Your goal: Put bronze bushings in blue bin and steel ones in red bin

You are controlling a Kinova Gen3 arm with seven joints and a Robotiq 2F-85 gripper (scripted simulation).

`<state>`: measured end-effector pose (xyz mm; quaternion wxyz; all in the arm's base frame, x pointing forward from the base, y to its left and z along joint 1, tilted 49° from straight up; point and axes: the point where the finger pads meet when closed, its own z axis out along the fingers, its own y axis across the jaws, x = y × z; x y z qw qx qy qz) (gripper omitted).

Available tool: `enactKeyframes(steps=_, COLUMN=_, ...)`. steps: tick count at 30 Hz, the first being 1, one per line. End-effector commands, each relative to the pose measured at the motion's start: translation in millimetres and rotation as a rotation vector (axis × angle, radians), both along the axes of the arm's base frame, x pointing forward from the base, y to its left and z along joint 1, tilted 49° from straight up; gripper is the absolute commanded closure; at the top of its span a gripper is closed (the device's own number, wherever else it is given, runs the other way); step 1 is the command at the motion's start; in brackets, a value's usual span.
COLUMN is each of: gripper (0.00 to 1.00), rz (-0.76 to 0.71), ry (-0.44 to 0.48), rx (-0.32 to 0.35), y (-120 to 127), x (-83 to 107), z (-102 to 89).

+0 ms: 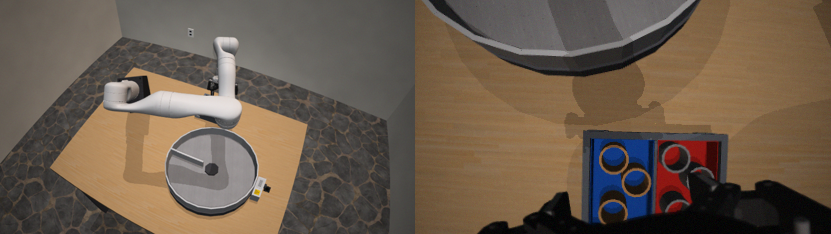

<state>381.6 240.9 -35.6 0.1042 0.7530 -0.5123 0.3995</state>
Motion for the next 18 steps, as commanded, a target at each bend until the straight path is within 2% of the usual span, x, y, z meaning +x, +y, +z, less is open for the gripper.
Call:
enactKeyframes(steps=1, gripper=0.00, rz=0.001, ry=-0.001, rx=0.001, y=1, x=-0.2, z=0.5)
enactKeyframes(steps=3, gripper=0.00, rz=0.001, ry=-0.001, rx=0.001, y=1, x=-0.2, z=0.5)
enactKeyframes(steps=8, gripper=0.00, rz=0.001, ry=-0.001, rx=0.001, y=18, x=-54.1, z=-4.7)
enactKeyframes(steps=18, gripper=0.00, rz=0.001, ry=-0.001, rx=0.001, y=18, x=-54.4, z=-4.7)
